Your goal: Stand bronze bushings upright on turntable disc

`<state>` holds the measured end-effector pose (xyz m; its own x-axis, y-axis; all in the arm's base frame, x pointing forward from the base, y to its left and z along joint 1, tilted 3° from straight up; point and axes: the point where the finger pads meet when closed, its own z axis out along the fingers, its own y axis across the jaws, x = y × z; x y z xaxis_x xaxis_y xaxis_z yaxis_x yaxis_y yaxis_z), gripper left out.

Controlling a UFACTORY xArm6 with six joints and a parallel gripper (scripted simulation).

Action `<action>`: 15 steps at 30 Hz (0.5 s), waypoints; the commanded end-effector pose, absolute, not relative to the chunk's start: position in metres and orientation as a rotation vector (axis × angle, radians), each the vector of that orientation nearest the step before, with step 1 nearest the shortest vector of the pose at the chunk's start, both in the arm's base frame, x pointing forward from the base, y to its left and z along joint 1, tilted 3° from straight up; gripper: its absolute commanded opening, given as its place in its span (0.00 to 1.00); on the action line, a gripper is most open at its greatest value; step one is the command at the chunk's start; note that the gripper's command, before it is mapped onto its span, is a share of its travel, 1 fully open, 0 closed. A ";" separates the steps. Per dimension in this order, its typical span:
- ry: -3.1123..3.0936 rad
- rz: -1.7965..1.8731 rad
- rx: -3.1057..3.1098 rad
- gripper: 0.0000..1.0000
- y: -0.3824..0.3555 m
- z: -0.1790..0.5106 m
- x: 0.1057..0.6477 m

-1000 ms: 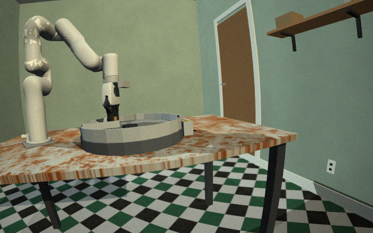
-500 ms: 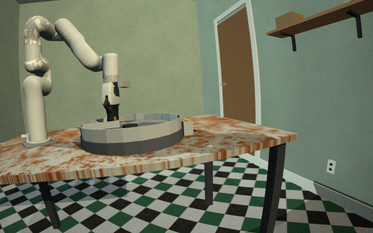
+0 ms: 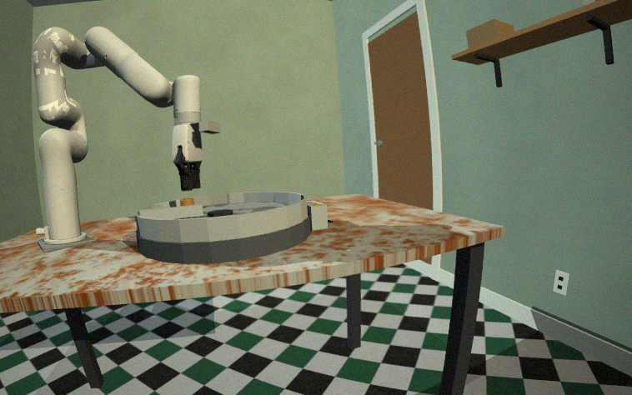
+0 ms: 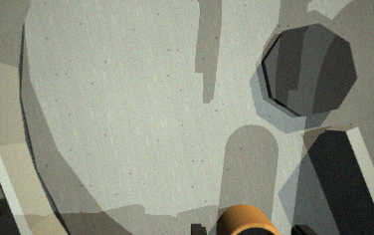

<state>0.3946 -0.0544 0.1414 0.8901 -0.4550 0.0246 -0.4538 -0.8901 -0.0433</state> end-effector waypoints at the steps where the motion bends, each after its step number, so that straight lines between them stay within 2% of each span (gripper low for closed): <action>1: 0.726 -0.056 -3.018 0.49 -0.055 0.147 0.395; 15: 0.704 -0.056 -3.024 0.48 -0.051 0.147 0.394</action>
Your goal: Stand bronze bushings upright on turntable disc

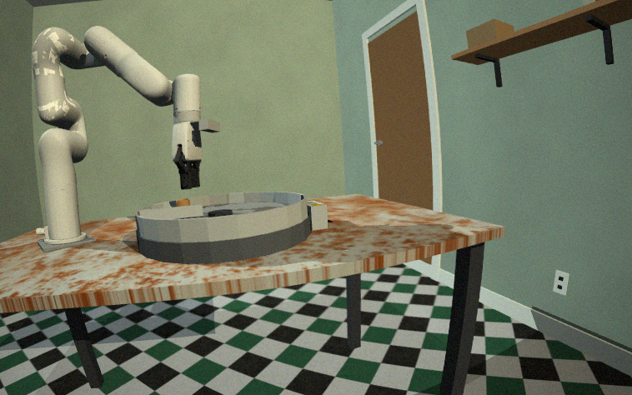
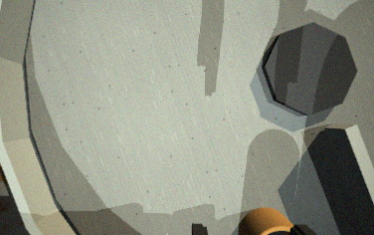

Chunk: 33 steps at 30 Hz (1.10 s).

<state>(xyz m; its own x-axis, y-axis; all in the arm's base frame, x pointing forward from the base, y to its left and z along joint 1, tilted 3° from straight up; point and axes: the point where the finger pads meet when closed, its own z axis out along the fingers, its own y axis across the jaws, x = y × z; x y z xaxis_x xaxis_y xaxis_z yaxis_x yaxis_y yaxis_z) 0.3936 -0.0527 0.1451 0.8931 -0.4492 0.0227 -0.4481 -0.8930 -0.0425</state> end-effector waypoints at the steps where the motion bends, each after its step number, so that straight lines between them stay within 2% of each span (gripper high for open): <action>1: 0.685 -0.056 -3.028 0.48 -0.048 0.147 0.394; 6: 0.471 -0.060 -3.072 0.48 -0.013 0.147 0.387; 15: -0.215 -0.070 -3.109 0.48 0.093 0.150 0.367; 17: -0.215 -0.070 -3.109 0.48 0.093 0.150 0.367; 19: -0.435 -0.073 -3.089 0.48 0.133 0.151 0.360; 28: -1.013 -0.079 -2.960 0.48 0.228 0.153 0.343; 33: -1.079 -0.079 -2.938 0.48 0.241 0.153 0.340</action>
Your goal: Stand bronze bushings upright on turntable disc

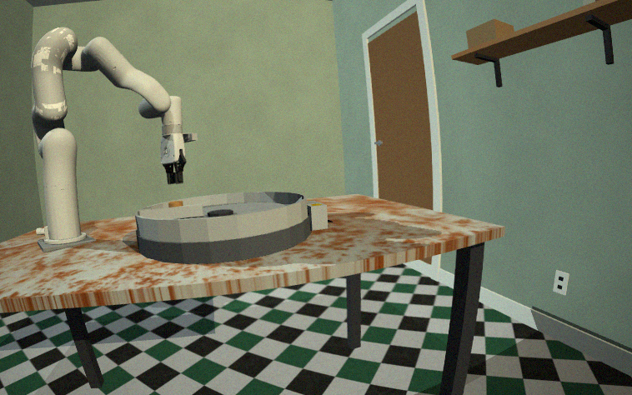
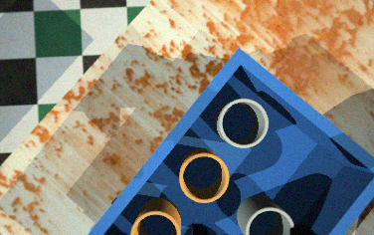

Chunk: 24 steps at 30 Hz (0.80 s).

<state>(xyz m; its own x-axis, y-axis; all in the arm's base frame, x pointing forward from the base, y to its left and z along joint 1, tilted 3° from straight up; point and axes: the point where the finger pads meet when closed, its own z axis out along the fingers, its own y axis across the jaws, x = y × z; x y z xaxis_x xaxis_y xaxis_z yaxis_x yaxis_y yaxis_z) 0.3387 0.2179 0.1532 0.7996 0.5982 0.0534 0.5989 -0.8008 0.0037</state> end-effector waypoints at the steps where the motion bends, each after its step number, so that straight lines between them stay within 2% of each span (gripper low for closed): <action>1: -1.079 -0.079 -2.938 0.48 0.241 0.153 0.340; 24: -1.082 -0.079 -2.937 0.48 0.242 0.154 0.343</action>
